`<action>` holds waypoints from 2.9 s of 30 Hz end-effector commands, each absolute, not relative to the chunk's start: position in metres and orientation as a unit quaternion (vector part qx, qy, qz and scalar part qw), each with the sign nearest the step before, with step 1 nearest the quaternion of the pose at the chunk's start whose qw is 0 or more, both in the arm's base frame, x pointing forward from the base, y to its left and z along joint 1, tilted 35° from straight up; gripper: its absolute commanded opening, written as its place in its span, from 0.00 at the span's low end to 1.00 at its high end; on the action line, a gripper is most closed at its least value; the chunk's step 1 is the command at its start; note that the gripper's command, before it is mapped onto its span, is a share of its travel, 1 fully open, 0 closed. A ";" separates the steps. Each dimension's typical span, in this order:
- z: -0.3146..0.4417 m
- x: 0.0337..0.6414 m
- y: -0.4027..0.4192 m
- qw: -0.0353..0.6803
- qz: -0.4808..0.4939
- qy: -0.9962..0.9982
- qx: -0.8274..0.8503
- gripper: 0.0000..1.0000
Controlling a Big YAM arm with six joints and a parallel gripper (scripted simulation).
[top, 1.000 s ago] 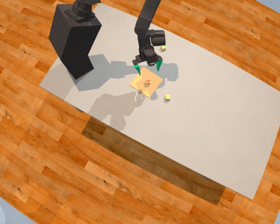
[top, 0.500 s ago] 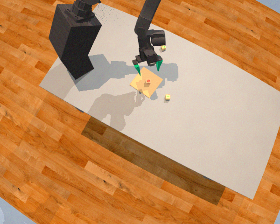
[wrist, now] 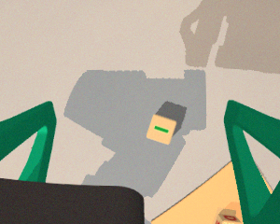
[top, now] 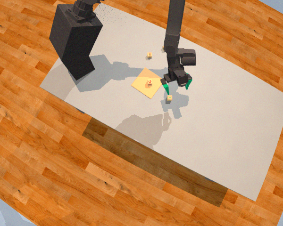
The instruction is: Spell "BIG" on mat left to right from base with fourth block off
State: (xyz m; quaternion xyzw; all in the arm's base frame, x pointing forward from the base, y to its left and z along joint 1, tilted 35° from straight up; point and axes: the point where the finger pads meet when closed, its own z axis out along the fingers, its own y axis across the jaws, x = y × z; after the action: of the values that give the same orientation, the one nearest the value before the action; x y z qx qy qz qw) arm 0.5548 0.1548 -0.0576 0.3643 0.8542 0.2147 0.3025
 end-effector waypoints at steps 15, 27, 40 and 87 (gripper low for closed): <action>-0.059 0.547 0.155 0.298 0.208 0.862 0.355 1.00; -0.059 0.547 0.155 0.298 0.208 0.862 0.355 1.00; -0.059 0.547 0.155 0.298 0.208 0.862 0.355 1.00; -0.032 0.283 0.274 -0.036 0.298 0.869 0.393 1.00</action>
State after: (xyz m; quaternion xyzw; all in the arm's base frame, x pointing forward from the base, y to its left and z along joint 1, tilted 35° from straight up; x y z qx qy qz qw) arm 0.2795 0.2764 -0.0344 0.3882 0.8723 0.2946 -0.0401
